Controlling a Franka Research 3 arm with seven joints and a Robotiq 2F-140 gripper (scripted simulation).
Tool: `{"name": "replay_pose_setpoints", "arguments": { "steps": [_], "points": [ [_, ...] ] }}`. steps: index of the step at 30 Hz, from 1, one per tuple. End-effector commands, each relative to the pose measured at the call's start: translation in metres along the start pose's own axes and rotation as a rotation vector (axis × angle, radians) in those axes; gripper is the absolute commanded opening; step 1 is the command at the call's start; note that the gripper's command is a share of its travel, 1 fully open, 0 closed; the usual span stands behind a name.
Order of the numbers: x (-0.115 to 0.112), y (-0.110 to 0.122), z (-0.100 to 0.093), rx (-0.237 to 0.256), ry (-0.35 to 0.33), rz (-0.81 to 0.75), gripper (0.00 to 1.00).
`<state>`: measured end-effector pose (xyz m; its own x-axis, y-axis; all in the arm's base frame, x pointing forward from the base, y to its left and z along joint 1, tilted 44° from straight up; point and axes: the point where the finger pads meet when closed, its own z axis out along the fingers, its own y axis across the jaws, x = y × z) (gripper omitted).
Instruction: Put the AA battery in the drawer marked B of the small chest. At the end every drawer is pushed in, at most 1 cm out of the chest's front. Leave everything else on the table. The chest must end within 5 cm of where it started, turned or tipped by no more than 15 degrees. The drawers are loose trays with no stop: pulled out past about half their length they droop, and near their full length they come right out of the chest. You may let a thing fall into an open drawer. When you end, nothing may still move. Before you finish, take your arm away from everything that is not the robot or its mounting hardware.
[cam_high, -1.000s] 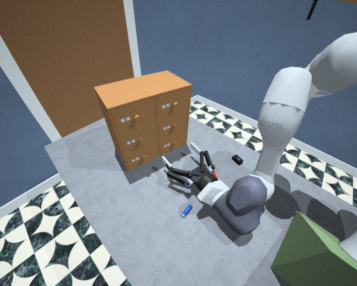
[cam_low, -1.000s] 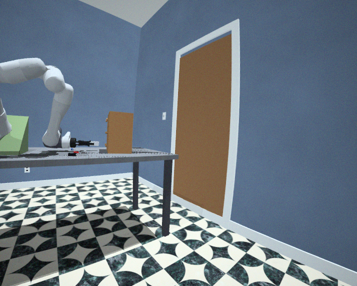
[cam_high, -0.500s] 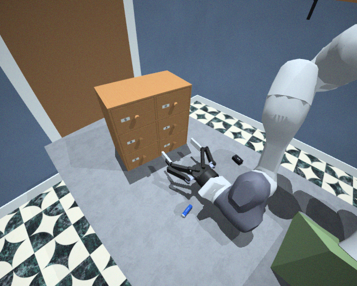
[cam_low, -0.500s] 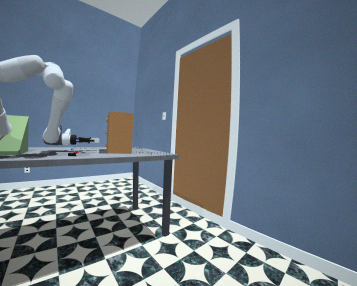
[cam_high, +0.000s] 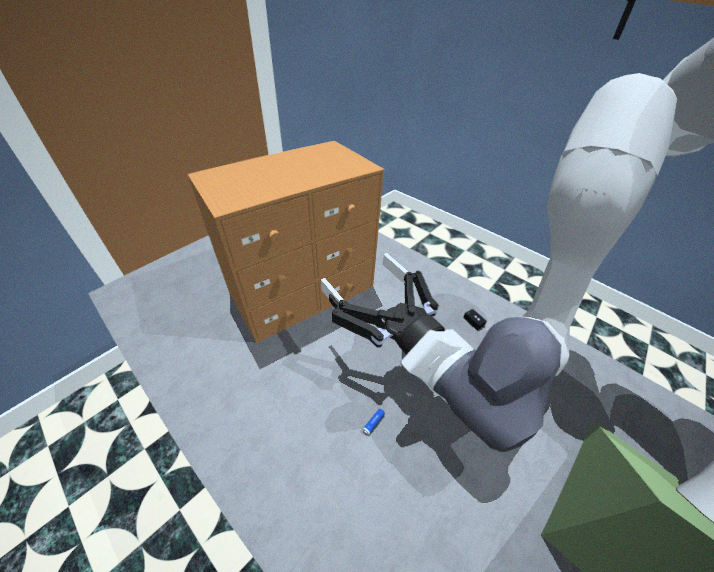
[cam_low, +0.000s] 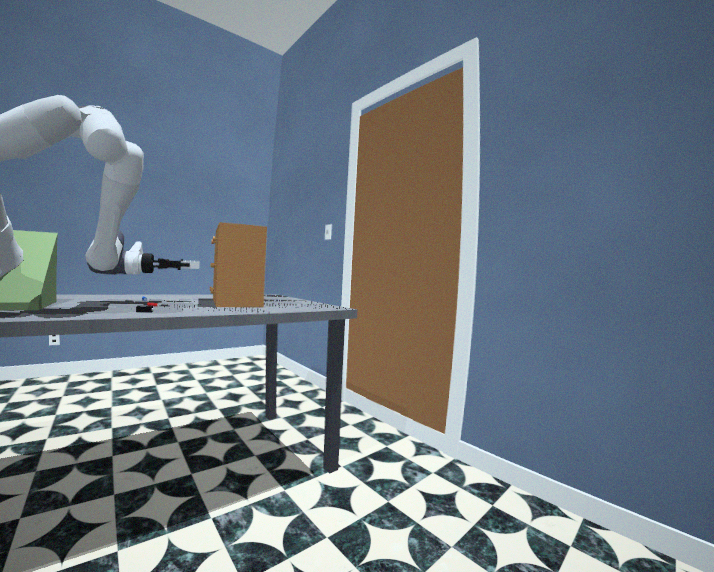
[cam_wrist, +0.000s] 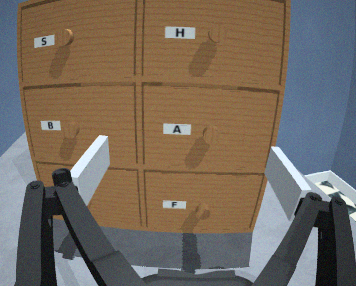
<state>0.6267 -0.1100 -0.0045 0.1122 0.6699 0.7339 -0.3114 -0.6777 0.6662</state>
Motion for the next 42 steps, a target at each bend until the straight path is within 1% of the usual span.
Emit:
{"name": "replay_pose_setpoints", "arguments": {
  "steps": [1, 14, 20, 24, 30, 35, 37, 42],
  "points": [
    [0.004, -0.001, -0.002, 0.003, -0.015, -0.026, 1.00],
    [0.007, -0.001, -0.002, 0.003, -0.018, -0.027, 1.00],
    [0.008, -0.001, -0.003, 0.002, -0.027, -0.027, 1.00],
    [0.009, -0.001, -0.004, 0.002, -0.047, -0.027, 1.00],
    [0.012, -0.001, -0.008, 0.001, -0.099, -0.027, 1.00],
    [0.017, -0.001, -0.012, 0.001, -0.167, -0.027, 1.00],
    [0.017, -0.001, -0.012, 0.001, -0.167, -0.027, 1.00],
    [0.023, -0.001, -0.018, -0.001, -0.262, -0.027, 1.00]
  ]
}}
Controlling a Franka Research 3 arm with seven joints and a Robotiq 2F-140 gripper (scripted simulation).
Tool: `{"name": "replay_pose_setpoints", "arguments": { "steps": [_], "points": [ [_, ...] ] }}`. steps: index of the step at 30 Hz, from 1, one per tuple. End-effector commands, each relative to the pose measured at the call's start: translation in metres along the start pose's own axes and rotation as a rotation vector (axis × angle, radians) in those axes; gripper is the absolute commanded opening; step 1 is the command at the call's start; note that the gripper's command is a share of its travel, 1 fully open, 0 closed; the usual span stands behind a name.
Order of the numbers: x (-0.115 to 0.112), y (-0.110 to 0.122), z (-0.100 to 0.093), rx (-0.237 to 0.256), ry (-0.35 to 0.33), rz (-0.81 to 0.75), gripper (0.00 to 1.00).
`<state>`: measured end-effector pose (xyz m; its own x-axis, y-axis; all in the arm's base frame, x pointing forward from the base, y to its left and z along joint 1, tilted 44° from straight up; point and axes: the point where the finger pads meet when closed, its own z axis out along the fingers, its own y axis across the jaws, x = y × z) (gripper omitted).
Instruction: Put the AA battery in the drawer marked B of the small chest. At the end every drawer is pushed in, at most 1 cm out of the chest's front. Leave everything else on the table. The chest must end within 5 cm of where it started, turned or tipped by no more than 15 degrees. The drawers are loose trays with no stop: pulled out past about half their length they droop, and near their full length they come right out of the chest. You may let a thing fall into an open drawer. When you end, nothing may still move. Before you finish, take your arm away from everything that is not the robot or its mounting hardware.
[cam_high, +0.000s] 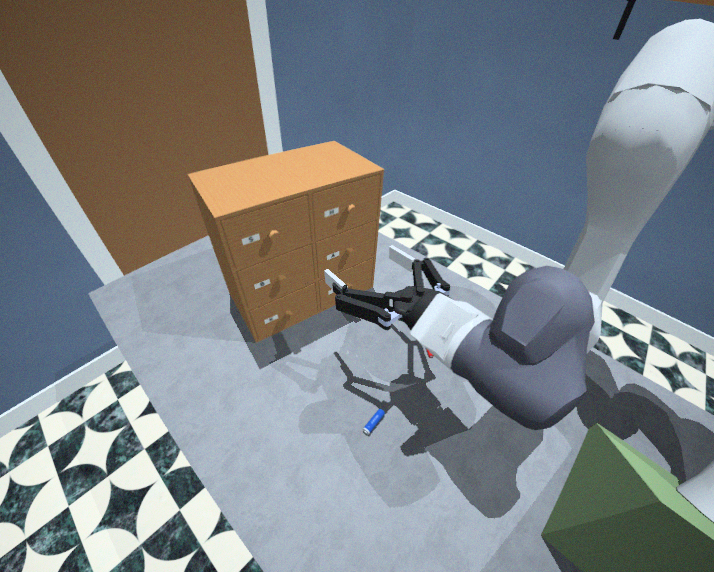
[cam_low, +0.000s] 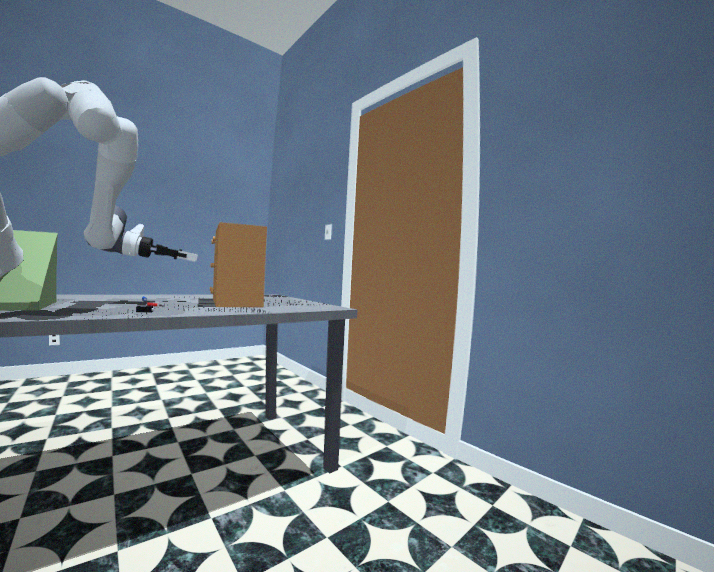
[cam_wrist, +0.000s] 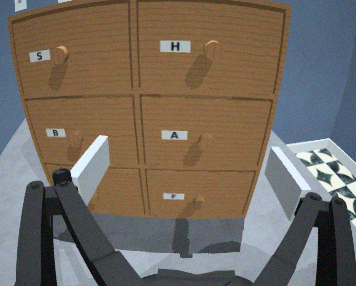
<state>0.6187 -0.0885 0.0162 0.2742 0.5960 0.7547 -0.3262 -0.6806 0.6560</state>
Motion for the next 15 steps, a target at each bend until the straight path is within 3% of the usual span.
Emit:
{"name": "replay_pose_setpoints", "arguments": {
  "steps": [1, 10, 12, 15],
  "points": [
    [-0.006, -0.003, -0.007, 0.008, -0.106, -0.041, 1.00],
    [0.008, -0.003, -0.028, 0.002, -0.381, -0.042, 1.00],
    [0.008, -0.003, -0.028, 0.002, -0.381, -0.042, 1.00],
    [0.014, -0.004, -0.035, 0.000, -0.482, -0.042, 1.00]
  ]
}}
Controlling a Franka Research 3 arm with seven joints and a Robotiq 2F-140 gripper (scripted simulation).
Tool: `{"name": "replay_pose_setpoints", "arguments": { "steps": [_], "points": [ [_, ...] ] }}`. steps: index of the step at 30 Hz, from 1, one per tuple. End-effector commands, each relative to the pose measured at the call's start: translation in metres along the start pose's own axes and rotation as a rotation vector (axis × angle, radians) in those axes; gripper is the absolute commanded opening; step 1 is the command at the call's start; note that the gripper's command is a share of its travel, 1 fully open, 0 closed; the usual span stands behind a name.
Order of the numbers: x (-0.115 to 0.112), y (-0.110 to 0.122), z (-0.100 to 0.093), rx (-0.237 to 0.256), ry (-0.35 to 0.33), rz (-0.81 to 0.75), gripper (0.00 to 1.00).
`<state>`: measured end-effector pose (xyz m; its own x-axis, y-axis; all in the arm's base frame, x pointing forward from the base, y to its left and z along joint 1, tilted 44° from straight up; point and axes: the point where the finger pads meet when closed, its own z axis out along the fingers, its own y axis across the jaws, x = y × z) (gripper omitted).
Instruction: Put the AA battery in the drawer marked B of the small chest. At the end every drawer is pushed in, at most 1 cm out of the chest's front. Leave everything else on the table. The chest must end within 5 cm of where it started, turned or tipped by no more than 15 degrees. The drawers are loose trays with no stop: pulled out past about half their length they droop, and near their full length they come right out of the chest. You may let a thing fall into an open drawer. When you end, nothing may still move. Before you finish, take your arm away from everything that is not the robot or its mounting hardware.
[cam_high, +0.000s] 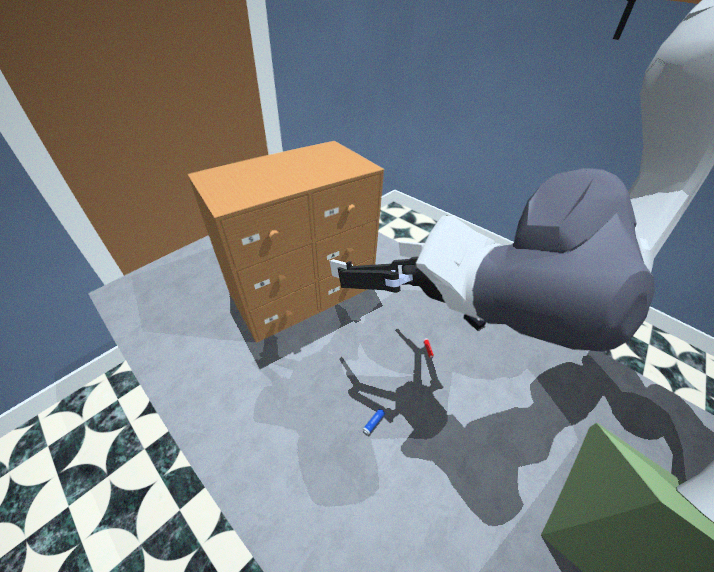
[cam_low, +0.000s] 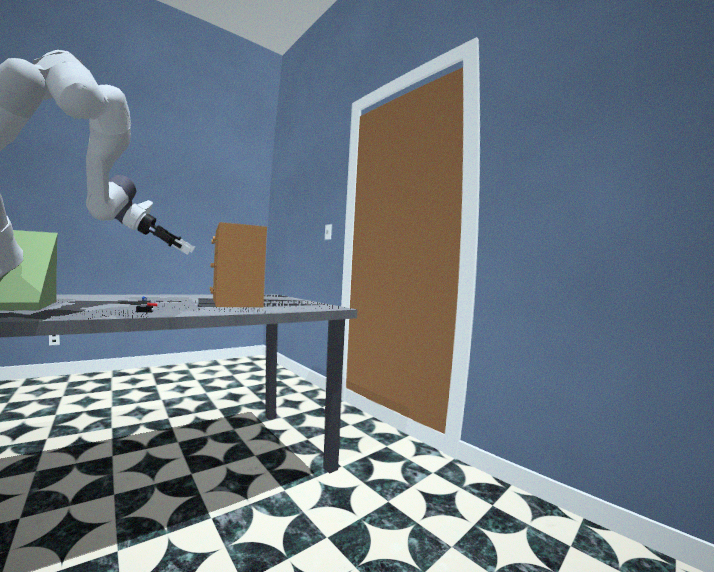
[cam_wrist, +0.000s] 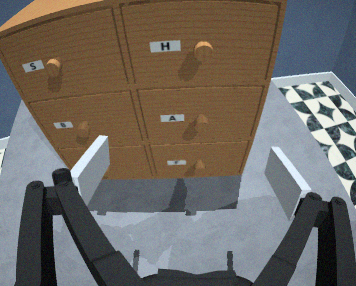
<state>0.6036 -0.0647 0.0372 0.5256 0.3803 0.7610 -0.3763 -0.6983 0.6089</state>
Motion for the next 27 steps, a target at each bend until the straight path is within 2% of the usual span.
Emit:
{"name": "replay_pose_setpoints", "arguments": {
  "steps": [1, 12, 14, 23, 27],
  "points": [
    [-0.015, -0.005, -0.010, 0.003, -0.187, -0.111, 1.00],
    [-0.006, -0.005, -0.040, -0.016, -0.525, -0.111, 1.00],
    [-0.006, -0.005, -0.040, -0.016, -0.525, -0.111, 1.00],
    [0.000, -0.006, -0.063, -0.030, -0.787, -0.110, 1.00],
    [0.003, -0.006, -0.071, -0.036, -0.879, -0.109, 1.00]
  ]
}}
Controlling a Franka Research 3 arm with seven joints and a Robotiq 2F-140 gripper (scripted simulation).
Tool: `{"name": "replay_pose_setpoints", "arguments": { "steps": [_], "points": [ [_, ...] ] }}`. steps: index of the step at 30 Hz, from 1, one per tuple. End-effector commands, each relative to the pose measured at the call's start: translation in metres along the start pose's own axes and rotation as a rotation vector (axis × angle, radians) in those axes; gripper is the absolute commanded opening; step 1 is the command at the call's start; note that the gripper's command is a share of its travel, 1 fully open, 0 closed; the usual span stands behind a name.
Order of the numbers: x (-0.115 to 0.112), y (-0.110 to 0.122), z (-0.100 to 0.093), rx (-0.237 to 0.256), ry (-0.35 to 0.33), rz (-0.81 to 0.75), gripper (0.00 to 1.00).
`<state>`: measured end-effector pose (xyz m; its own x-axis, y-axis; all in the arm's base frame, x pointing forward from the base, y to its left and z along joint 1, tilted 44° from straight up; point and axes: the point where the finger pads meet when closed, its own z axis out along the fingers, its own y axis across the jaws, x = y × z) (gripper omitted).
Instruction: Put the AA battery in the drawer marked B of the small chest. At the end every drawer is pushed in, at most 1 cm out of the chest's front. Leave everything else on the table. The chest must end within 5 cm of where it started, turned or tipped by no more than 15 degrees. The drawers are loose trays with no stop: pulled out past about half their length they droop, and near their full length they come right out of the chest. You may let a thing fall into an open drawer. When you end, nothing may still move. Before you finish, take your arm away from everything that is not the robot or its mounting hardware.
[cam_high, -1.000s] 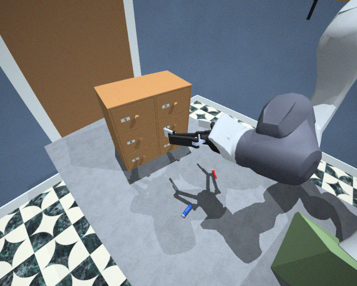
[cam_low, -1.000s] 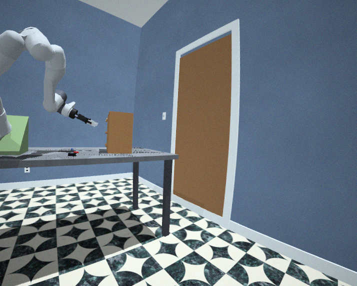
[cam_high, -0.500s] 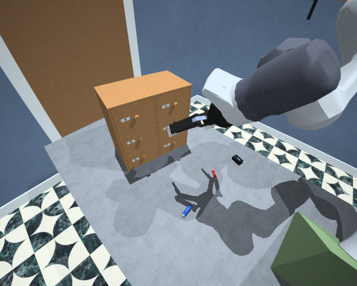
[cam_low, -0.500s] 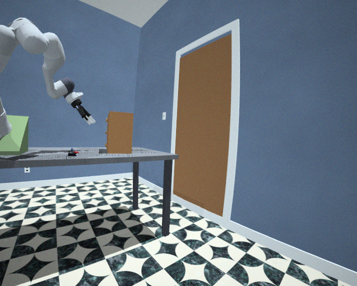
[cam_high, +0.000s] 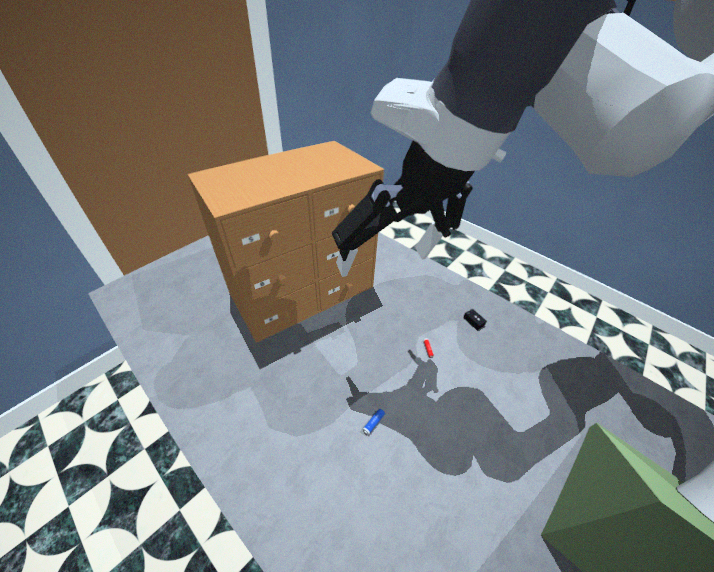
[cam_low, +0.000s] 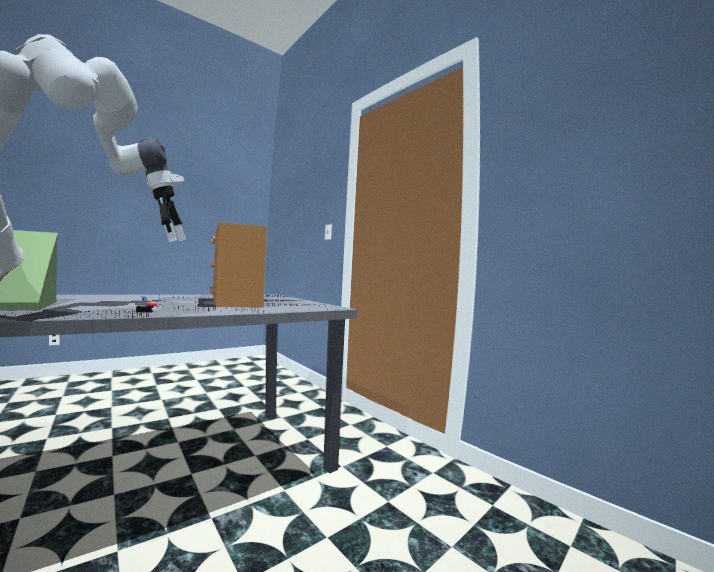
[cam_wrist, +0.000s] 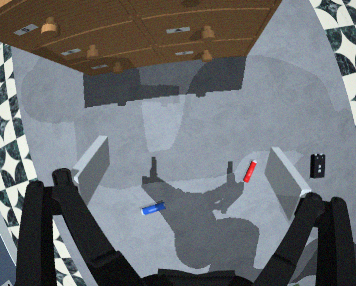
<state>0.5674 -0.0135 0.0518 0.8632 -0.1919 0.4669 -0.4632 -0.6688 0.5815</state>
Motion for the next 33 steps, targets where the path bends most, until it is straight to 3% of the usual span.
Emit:
{"name": "replay_pose_setpoints", "arguments": {
  "steps": [1, 16, 33],
  "points": [
    [-0.012, 0.008, -0.002, -0.059, -0.155, -0.180, 1.00],
    [-0.019, 0.009, -0.014, -0.072, -0.308, -0.176, 1.00],
    [-0.020, 0.009, -0.017, -0.075, -0.335, -0.175, 1.00]
  ]
}}
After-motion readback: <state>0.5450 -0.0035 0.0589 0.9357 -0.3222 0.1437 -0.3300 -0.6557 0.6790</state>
